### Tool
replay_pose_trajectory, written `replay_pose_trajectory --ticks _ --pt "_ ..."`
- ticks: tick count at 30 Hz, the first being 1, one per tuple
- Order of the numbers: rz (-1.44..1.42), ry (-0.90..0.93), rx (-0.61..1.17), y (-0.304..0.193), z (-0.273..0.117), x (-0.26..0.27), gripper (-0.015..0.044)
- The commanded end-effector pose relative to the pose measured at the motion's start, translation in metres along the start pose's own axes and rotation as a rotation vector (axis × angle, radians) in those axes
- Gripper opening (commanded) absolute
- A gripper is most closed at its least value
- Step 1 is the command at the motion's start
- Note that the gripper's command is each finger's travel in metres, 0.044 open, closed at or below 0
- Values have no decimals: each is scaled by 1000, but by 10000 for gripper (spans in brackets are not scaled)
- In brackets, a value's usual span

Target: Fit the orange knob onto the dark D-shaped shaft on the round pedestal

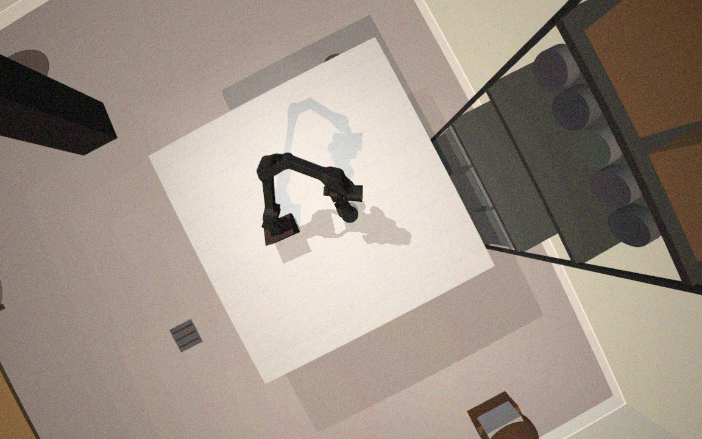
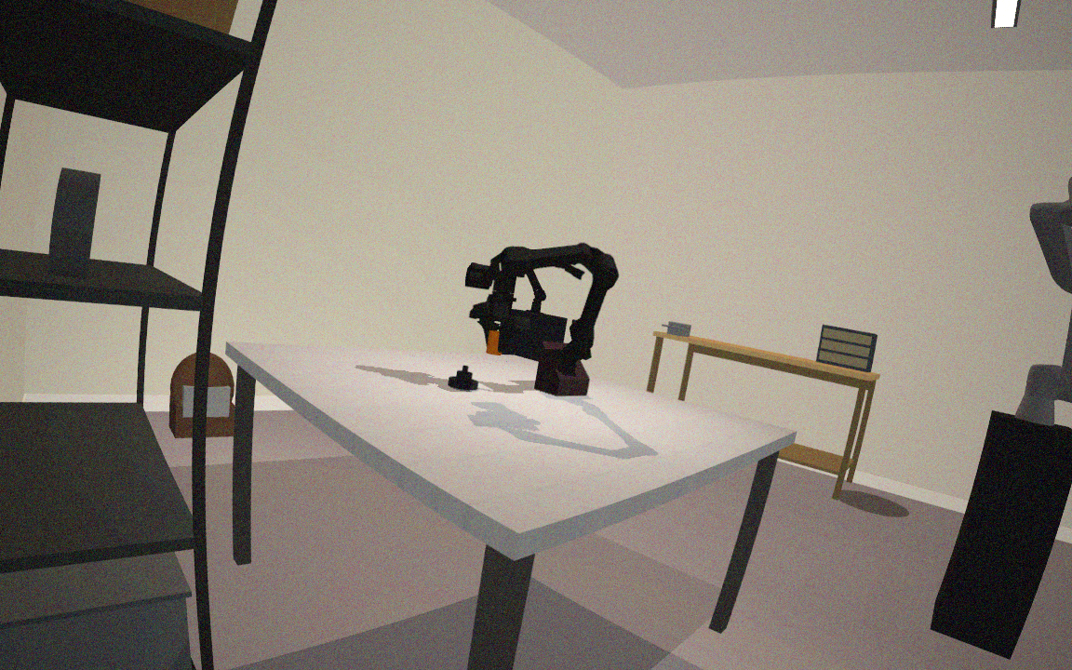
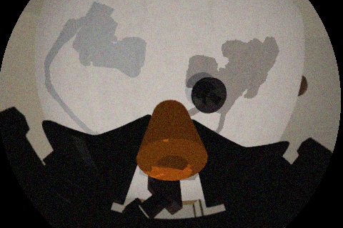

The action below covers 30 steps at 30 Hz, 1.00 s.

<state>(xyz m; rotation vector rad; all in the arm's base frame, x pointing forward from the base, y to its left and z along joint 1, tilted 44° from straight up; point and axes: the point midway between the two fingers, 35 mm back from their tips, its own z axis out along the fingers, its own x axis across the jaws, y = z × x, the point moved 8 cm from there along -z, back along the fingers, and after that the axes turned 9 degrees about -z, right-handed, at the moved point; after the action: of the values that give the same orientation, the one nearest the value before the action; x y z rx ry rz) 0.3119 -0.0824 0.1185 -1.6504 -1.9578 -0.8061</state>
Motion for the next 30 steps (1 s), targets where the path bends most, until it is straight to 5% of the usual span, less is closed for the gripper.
replay_pose_trajectory --ticks 1,30 --pt "-7 -10 -5 2 1 -15 0" --pt "-8 -6 -6 -3 28 -93 0"
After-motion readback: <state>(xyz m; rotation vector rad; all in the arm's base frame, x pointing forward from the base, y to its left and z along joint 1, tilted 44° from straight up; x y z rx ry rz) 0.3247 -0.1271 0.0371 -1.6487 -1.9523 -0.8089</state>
